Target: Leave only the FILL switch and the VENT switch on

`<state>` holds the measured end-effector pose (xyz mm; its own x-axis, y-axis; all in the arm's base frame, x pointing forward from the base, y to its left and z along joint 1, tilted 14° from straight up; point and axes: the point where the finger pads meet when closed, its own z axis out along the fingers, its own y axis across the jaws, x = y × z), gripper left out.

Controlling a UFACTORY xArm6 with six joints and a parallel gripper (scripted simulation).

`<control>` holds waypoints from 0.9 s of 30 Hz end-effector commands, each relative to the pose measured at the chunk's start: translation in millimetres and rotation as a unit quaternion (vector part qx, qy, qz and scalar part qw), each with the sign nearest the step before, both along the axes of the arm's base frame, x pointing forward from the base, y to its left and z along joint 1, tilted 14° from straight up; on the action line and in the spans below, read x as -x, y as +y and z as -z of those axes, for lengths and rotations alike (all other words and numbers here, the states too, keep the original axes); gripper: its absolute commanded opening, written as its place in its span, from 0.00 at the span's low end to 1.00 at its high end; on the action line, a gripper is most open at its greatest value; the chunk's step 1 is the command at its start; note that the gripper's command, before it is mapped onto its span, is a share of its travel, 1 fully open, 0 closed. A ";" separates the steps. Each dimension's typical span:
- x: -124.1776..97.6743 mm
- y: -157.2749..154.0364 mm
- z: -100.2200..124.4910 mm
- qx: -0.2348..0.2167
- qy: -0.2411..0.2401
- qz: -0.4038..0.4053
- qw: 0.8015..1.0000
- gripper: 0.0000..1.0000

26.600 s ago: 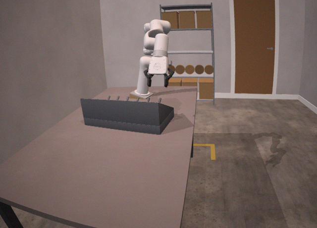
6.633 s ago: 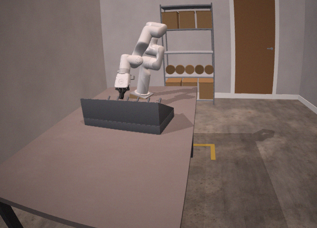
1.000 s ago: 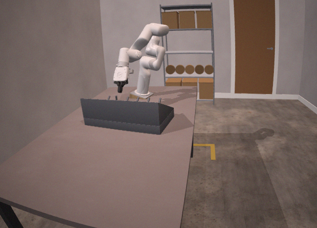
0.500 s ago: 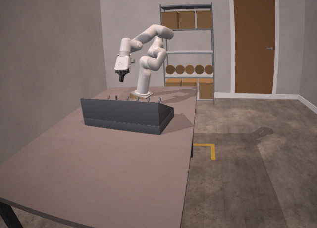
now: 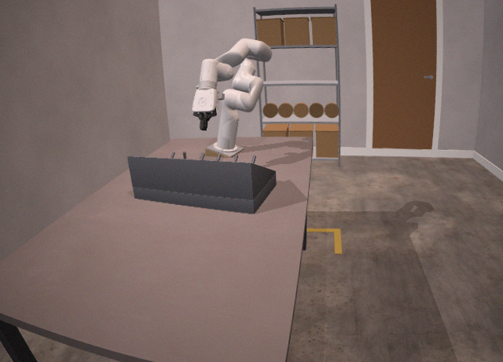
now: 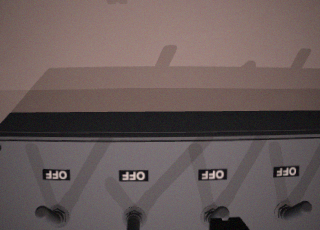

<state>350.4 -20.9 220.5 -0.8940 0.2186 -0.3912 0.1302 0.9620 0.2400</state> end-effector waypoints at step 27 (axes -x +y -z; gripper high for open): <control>2.4 160.9 -34.5 0.003 -0.017 0.006 1.000 0.00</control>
